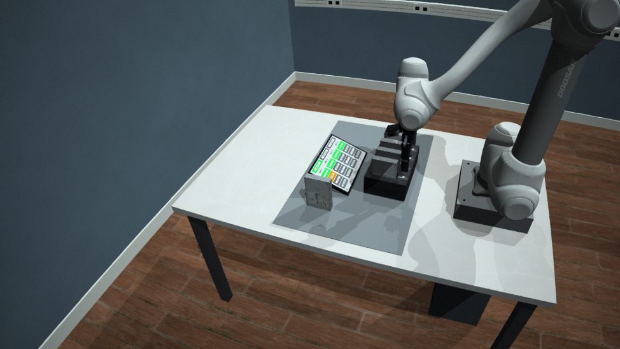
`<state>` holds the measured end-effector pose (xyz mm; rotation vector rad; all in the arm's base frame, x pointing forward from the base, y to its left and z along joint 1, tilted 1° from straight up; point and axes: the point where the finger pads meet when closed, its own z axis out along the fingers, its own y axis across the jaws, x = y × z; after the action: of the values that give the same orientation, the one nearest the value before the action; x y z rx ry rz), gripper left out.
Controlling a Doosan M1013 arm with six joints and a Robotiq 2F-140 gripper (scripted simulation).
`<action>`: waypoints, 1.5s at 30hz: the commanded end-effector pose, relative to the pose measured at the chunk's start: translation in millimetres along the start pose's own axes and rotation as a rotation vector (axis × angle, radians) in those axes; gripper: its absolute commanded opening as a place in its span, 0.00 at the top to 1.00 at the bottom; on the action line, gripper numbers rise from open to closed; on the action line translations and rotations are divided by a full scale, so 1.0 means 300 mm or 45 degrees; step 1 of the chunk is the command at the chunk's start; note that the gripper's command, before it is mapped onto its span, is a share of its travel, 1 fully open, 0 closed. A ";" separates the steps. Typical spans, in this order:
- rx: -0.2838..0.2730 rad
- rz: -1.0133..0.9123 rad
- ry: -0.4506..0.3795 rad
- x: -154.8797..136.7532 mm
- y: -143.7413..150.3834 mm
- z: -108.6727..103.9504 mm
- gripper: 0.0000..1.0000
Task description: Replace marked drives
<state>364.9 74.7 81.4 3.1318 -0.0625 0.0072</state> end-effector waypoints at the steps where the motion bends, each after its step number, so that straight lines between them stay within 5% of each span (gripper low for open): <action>1: 0.001 0.000 0.001 0.002 -0.001 0.025 0.90; 11: 0.001 0.000 0.001 0.003 -0.001 0.077 0.90; 45: 0.001 0.000 0.001 0.003 -0.001 0.089 0.90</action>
<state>365.4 74.7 54.7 3.1318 -0.0625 0.0072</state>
